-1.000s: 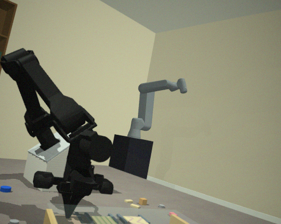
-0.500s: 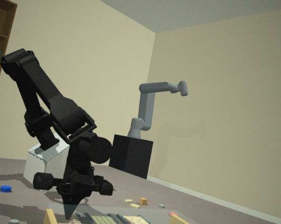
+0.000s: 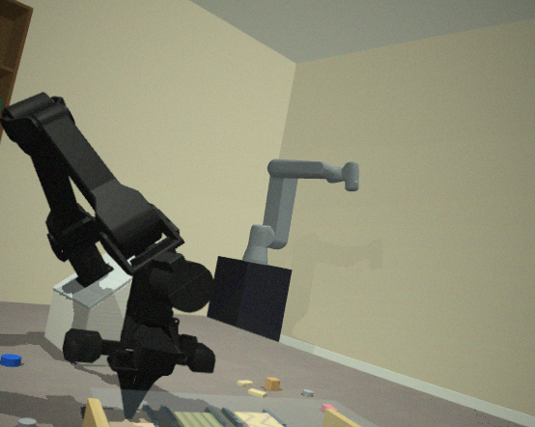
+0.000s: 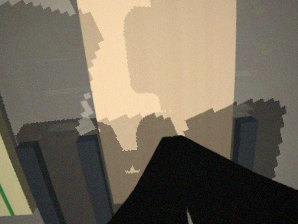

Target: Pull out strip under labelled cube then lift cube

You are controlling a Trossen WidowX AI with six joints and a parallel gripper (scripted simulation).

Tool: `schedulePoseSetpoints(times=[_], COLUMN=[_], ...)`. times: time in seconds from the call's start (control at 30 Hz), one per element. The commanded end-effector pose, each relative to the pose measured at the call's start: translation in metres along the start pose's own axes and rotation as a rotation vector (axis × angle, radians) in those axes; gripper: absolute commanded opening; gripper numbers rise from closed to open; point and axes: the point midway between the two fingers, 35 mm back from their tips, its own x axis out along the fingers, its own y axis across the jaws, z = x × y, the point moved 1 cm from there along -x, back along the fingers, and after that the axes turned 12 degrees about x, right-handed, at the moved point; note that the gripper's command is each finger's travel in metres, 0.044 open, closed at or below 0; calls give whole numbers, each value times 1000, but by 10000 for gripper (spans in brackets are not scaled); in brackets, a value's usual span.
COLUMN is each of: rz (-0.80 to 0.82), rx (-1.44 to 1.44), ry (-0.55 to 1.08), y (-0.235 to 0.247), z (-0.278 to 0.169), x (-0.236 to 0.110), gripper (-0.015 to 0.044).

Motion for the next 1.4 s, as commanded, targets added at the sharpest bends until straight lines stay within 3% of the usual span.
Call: schedulePoseSetpoints(times=[0.0, 0.57, 1.37], rz=[4, 4, 4], rx=[-4, -4, -6], ry=[2, 2, 4], y=[1, 1, -7], z=[0, -1, -37], x=[1, 3, 4], gripper=[0, 0, 0])
